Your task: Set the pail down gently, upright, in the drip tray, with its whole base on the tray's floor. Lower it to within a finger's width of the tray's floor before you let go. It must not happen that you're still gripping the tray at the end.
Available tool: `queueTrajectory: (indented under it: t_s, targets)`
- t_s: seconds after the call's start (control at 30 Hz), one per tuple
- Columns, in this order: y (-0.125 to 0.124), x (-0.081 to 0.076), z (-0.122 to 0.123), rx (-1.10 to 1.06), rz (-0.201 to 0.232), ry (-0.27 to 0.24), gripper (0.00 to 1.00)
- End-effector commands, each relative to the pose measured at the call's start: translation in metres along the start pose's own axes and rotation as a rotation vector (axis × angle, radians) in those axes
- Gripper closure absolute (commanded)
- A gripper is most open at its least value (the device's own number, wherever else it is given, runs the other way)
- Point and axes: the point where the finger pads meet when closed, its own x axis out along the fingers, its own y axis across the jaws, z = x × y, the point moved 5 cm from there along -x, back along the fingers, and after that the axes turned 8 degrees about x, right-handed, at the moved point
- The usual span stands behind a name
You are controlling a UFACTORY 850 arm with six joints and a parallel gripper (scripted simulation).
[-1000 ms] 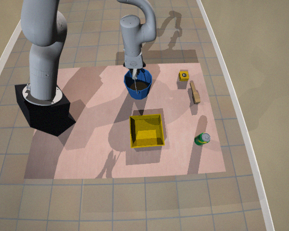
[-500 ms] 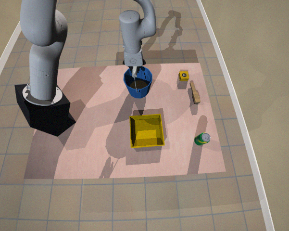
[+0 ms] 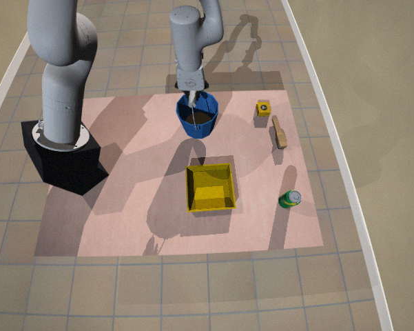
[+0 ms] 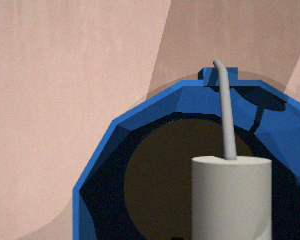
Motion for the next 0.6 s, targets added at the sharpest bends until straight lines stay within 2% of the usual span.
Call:
queueTrajectory:
  t_s: [0.0, 0.57]
  targets:
    - [0.001, -0.006, 0.0, 0.0, 0.0, 0.0, 1.0]
    - [0.001, -0.028, 0.0, 0.0, 0.0, 0.0, 1.0]
